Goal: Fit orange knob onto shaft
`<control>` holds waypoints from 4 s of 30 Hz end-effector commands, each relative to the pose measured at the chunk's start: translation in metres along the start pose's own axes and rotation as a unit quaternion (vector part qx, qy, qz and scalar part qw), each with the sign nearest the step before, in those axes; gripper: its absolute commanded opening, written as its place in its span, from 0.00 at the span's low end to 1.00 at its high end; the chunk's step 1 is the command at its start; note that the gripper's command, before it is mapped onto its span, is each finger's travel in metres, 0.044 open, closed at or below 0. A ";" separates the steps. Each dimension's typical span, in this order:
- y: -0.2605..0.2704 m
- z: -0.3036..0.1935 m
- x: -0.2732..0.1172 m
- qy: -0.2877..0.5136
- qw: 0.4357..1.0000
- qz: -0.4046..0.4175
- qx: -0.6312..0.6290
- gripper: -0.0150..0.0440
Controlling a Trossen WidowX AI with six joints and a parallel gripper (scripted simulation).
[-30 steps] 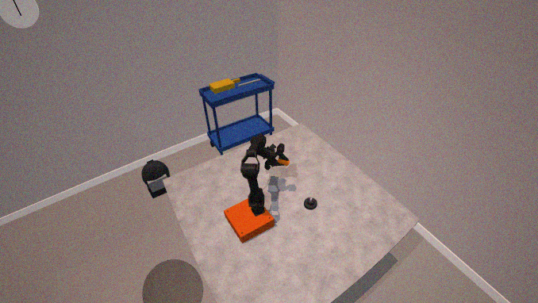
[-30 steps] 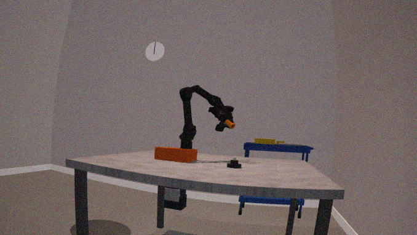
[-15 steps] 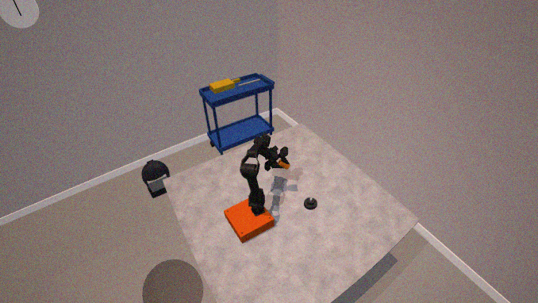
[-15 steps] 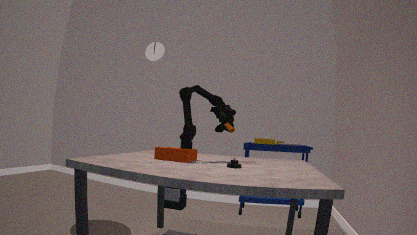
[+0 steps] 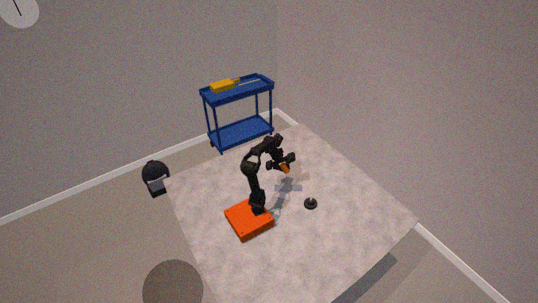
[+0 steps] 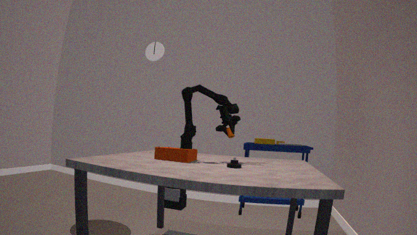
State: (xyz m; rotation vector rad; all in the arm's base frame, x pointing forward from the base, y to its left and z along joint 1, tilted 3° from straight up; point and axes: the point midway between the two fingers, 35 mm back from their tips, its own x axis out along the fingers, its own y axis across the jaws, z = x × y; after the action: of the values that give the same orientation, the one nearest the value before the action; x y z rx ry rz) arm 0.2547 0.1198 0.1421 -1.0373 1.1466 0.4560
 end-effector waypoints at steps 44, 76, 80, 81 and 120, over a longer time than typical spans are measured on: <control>0.056 0.010 0.162 -0.004 0.972 0.237 0.001 0.25; 0.056 0.008 0.160 0.000 0.972 0.237 -0.001 0.66; 0.036 0.010 0.126 -0.002 0.972 0.236 0.000 0.84; 0.028 0.010 0.111 -0.003 0.972 0.236 0.001 0.88; 0.041 0.009 0.134 -0.003 0.972 0.237 0.001 1.00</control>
State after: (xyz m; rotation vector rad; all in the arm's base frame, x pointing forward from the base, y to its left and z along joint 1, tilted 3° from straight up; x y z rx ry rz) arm 0.2820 0.1206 0.0110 -0.7577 1.3870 0.8311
